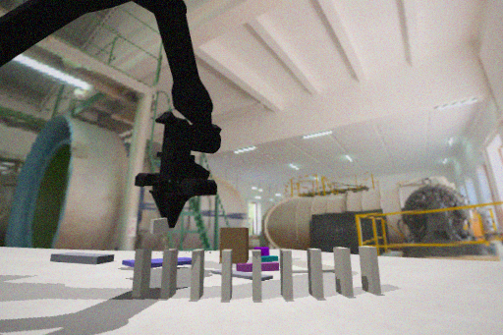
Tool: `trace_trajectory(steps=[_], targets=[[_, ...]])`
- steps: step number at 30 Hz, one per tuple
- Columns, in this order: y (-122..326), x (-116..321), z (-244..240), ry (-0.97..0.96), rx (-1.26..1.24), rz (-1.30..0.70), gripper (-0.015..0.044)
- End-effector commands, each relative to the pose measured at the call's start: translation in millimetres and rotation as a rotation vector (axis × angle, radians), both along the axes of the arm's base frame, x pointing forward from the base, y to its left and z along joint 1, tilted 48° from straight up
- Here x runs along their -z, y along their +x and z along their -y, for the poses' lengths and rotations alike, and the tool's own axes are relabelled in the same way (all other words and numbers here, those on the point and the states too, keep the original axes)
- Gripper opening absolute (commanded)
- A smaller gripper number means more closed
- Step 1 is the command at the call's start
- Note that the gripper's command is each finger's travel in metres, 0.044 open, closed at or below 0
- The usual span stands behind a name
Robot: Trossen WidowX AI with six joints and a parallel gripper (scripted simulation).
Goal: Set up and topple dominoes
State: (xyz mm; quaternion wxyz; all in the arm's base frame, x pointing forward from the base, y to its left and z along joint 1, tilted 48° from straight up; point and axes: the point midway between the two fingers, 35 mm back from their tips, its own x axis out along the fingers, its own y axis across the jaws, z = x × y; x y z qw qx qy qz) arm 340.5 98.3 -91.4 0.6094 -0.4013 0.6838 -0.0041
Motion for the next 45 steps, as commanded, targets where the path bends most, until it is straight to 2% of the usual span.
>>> trace_trajectory(steps=[1, 21, 45], targets=[[1.1, 11.1, 1.2, 0.067, -0.008, 0.017, 0.0026], [8.6, 52.4, 2.8, 0.355, -0.091, 0.15, 0.0026], [4.7, 50.4, 12.0, 0.603, -0.341, 0.382, 0.0026]])
